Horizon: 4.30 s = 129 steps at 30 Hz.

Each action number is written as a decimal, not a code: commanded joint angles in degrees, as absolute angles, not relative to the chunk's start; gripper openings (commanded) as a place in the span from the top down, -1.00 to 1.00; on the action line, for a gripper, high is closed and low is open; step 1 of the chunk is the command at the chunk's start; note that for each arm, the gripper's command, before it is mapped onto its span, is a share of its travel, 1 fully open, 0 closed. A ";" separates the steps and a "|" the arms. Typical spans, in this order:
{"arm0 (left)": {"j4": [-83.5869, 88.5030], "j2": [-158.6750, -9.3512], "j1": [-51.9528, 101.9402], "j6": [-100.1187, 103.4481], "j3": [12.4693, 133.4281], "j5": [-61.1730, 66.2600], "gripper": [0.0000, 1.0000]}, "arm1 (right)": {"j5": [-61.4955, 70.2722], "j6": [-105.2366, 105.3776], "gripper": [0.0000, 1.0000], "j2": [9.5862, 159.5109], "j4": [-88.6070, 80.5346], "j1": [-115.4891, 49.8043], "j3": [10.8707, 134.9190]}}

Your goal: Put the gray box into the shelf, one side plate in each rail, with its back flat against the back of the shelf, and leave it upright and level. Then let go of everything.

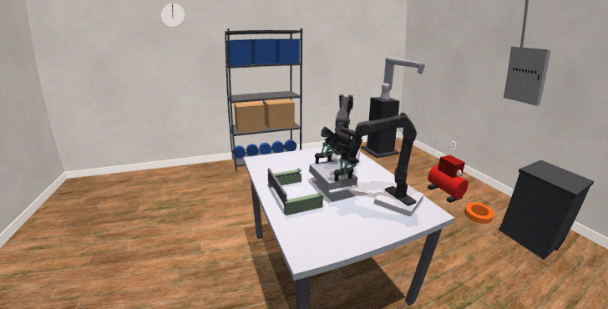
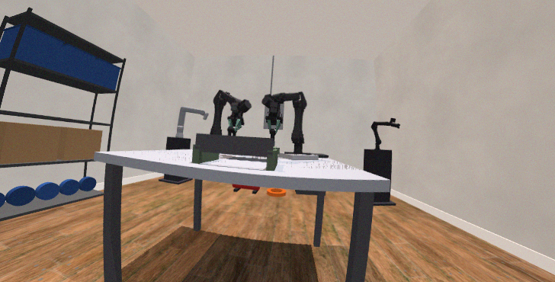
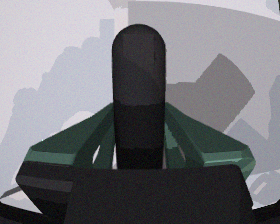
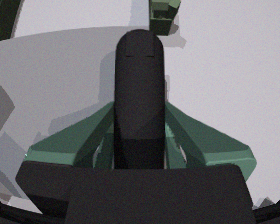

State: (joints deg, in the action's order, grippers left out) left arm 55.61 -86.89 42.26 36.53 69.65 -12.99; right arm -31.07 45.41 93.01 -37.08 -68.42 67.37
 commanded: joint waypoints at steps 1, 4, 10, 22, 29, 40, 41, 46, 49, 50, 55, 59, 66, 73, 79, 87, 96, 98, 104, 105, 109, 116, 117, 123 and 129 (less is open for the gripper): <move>52.20 -85.78 41.61 34.89 68.36 -14.43 0.72 | -35.10 44.67 0.72 90.07 -33.70 -67.68 69.01; 52.74 -84.65 41.71 34.94 71.91 -14.85 0.72 | -35.17 44.77 0.72 89.98 -33.55 -67.69 69.03; 52.75 -84.94 41.70 34.86 72.13 -14.92 0.72 | -35.26 44.79 0.72 89.94 -33.53 -67.68 69.30; 52.40 -85.15 41.63 34.76 71.92 -14.90 0.72 | -35.07 44.79 0.72 90.43 -33.16 -67.60 68.95; 52.05 -84.40 42.94 35.02 71.21 -14.63 0.72 | -34.90 44.63 0.72 90.66 -33.11 -67.47 65.77; 52.51 -84.22 41.56 34.88 71.48 -14.09 0.72 | -35.48 44.44 0.72 90.05 -34.44 -67.58 69.37; 52.45 -84.22 41.55 34.89 71.44 -14.05 0.72 | -35.54 44.42 0.72 90.05 -34.57 -67.59 69.45; 51.95 -84.47 41.49 34.91 69.42 -13.73 0.72 | -35.92 44.28 0.72 90.00 -35.31 -67.61 69.91; 52.16 -84.32 41.51 34.90 70.47 -13.86 0.72 | -35.77 44.35 0.72 89.96 -35.01 -67.61 69.89; 51.88 -85.06 41.65 34.95 70.12 -13.72 0.72 | -36.00 44.14 0.72 90.68 -35.94 -67.79 69.73; 51.57 -84.25 41.50 35.13 69.96 -13.53 0.72 | -36.39 44.21 0.72 90.00 -36.00 -67.67 70.17; 51.76 -83.98 41.54 35.18 71.17 -13.74 0.72 | -36.35 44.24 0.72 89.94 -35.83 -67.70 70.25; 51.96 -84.09 41.42 35.05 71.28 -13.72 0.72 | -35.74 44.22 0.72 89.90 -35.65 -67.61 70.51; 52.23 -84.69 40.94 34.36 72.15 -14.37 0.72 | -35.20 43.57 0.72 90.89 -34.77 -67.12 71.04; 52.44 -85.28 40.50 33.54 73.34 -14.54 0.72 | -35.13 43.01 0.72 90.71 -34.07 -66.46 71.38; 52.22 -87.20 39.80 32.77 74.10 -14.45 0.72 | -34.65 42.09 0.72 92.20 -33.26 -65.57 71.71; 52.09 -88.00 38.69 31.71 76.14 -13.93 0.72 | -34.03 40.72 0.72 92.99 -32.68 -64.27 72.91; 52.00 -89.37 38.50 31.75 76.13 -13.88 0.72 | -34.15 40.87 0.72 92.61 -32.74 -64.02 73.03; 51.66 -89.99 37.86 31.02 77.03 -13.52 0.72 | -33.59 39.98 0.72 94.17 -32.30 -63.29 73.83; 51.80 -89.15 37.90 31.11 77.12 -13.54 0.72 | -33.70 39.99 0.72 93.76 -32.47 -63.27 73.94; 51.70 -88.89 37.61 30.78 77.67 -13.39 0.72 | -33.76 39.55 0.72 93.32 -32.40 -62.83 74.21; 51.57 -89.94 37.01 30.57 78.80 -13.29 0.72 | -33.41 39.16 0.72 93.87 -32.15 -62.28 75.26; 51.57 -89.94 37.01 30.57 78.80 -13.29 0.72 | -33.41 39.16 0.72 93.87 -32.15 -62.28 75.26; 51.83 -91.25 36.57 29.90 79.90 -12.87 0.72 | -32.66 38.41 0.72 95.23 -31.80 -61.59 75.95; 51.28 -93.83 35.88 29.09 80.84 -12.56 0.72 | -32.52 37.38 0.72 95.86 -31.45 -60.70 76.55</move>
